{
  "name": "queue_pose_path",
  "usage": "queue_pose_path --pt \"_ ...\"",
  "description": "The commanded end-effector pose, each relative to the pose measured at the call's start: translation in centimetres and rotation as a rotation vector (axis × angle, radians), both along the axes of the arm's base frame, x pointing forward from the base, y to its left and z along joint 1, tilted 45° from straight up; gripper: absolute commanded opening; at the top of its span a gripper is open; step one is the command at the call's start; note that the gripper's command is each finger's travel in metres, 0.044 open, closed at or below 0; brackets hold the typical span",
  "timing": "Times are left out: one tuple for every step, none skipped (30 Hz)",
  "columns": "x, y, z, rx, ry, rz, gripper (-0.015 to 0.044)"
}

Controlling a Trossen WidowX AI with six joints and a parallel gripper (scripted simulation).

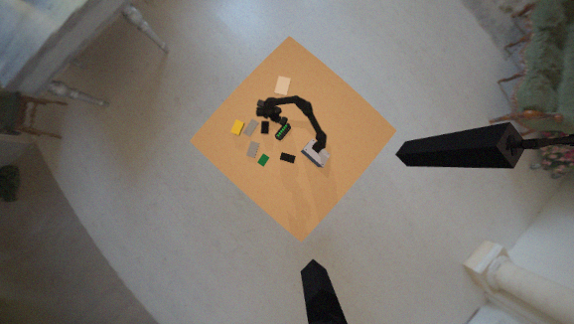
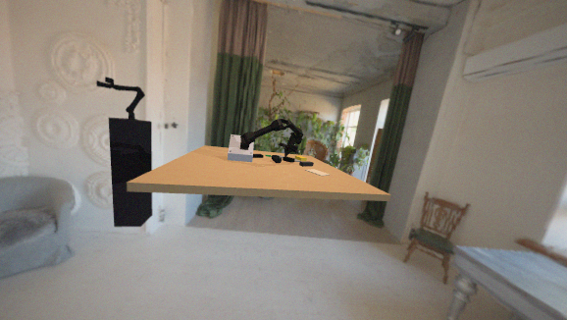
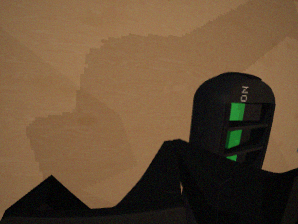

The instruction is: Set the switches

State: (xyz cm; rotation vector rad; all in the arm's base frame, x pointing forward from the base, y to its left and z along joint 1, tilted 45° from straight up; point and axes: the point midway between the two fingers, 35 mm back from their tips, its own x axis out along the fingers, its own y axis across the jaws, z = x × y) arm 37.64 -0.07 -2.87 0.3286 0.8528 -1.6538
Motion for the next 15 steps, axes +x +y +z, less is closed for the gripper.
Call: queue_pose_path --pt "-1.05 -0.56 0.89 0.003 -0.077 -0.077 0.0000" --pt "-1.40 -0.73 1.02 0.002 -0.096 -0.099 0.0000" --pt "-1.69 -0.86 1.13 0.002 -0.112 -0.116 0.0000" --pt "-1.87 -0.94 1.19 0.002 -0.122 -0.127 0.0000" --pt "-1.93 -0.96 1.21 0.002 -0.125 -0.130 0.0000" --pt "-1.93 -0.96 1.21 0.002 -0.125 -0.130 0.0000" --pt "-1.93 -0.96 1.21 0.002 -0.125 -0.130 0.0000" --pt "-1.93 -0.96 1.21 0.002 -0.125 -0.130 0.0000" --pt "-1.95 -0.98 1.22 0.002 -0.125 -0.130 0.0000" --pt "-1.99 -1.01 1.24 0.002 -0.125 -0.130 0.0000" --pt "-2.00 -1.02 1.25 0.002 -0.125 -0.130 0.0000" --pt "-2.00 -1.02 1.25 0.002 -0.125 -0.130 0.0000" --pt "-2.00 -1.02 1.25 0.002 -0.125 -0.130 0.0000" --pt "-2.00 -1.02 1.25 0.002 -0.125 -0.130 0.0000" --pt "-1.86 -1.02 1.16 0.001 -0.118 -0.122 0.0000"
